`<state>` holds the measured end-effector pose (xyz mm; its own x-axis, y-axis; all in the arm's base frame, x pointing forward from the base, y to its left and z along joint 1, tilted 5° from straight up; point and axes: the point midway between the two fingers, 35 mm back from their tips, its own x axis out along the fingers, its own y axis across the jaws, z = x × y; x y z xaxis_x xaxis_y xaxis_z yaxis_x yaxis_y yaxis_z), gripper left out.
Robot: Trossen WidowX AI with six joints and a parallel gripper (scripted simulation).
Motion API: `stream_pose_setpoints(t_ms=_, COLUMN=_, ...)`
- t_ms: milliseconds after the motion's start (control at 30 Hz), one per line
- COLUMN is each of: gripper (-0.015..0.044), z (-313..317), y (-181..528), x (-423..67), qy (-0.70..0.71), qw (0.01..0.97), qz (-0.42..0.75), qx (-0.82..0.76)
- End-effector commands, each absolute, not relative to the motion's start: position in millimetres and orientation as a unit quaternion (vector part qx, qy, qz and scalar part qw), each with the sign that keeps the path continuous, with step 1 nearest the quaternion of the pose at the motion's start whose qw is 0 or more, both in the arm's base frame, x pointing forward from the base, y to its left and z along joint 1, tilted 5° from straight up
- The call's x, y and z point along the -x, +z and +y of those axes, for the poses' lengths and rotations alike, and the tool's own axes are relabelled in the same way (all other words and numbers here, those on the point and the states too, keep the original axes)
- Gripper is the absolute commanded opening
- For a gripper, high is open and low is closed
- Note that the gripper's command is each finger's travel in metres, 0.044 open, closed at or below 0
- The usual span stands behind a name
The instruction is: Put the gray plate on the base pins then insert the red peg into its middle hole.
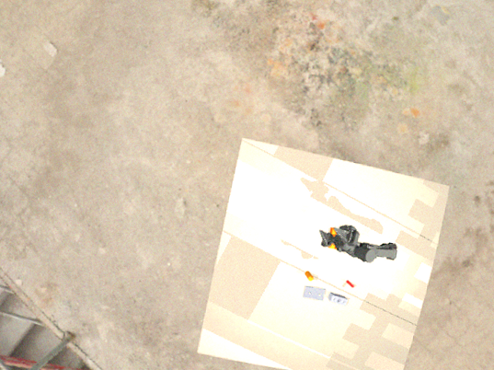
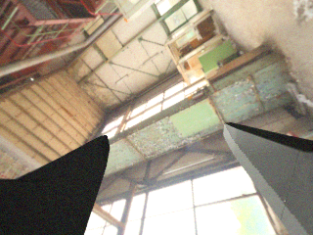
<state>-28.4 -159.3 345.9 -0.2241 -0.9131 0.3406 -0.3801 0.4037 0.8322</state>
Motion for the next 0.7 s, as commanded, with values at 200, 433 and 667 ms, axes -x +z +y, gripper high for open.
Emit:
stream_pose_setpoints(t_ms=200, gripper=0.0440, z=-182.6, y=342.5, x=-7.5, qy=-0.398, qw=0.496, qz=-0.603, qx=-0.481)
stream_pose_setpoints(t_ms=433, gripper=0.0440, z=-205.8, y=323.0, x=-108.6, qy=-0.506, qw=0.682, qz=-0.261, qx=-0.459)
stream_pose_setpoints(t_ms=667, gripper=0.0440, z=-178.8, y=290.1, x=-211.7, qy=-0.441, qw=0.842, qz=0.105, qx=-0.293)
